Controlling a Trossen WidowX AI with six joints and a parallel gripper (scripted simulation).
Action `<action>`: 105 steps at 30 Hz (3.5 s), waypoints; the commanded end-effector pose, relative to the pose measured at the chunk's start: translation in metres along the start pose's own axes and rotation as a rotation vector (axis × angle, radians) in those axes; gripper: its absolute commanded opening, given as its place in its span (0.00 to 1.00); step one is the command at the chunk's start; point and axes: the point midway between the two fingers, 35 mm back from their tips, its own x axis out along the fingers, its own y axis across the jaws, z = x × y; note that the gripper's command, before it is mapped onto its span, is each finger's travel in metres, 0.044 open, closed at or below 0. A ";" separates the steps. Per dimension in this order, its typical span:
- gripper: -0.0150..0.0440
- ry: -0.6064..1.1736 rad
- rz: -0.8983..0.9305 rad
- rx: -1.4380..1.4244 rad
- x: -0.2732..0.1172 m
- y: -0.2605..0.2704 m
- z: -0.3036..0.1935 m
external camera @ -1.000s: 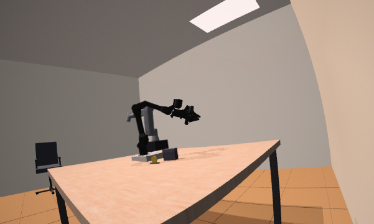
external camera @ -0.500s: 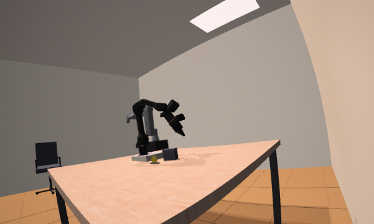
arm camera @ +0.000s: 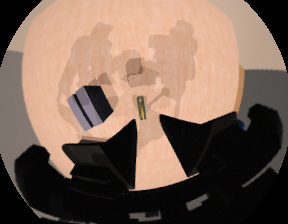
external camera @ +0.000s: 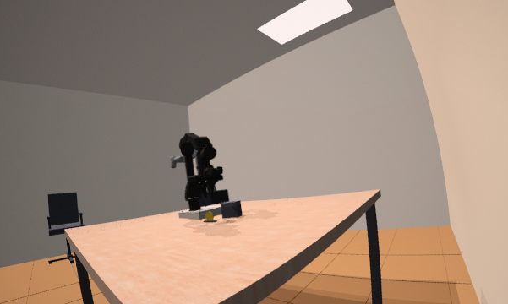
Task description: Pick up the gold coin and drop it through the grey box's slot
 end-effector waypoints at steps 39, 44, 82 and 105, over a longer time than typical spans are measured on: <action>0.53 0.044 0.014 0.025 0.077 0.004 -0.016; 0.53 0.044 0.014 0.025 0.085 0.005 -0.017; 0.25 0.044 0.014 0.025 0.091 0.004 -0.016; 0.25 0.044 0.014 0.025 0.034 0.003 -0.012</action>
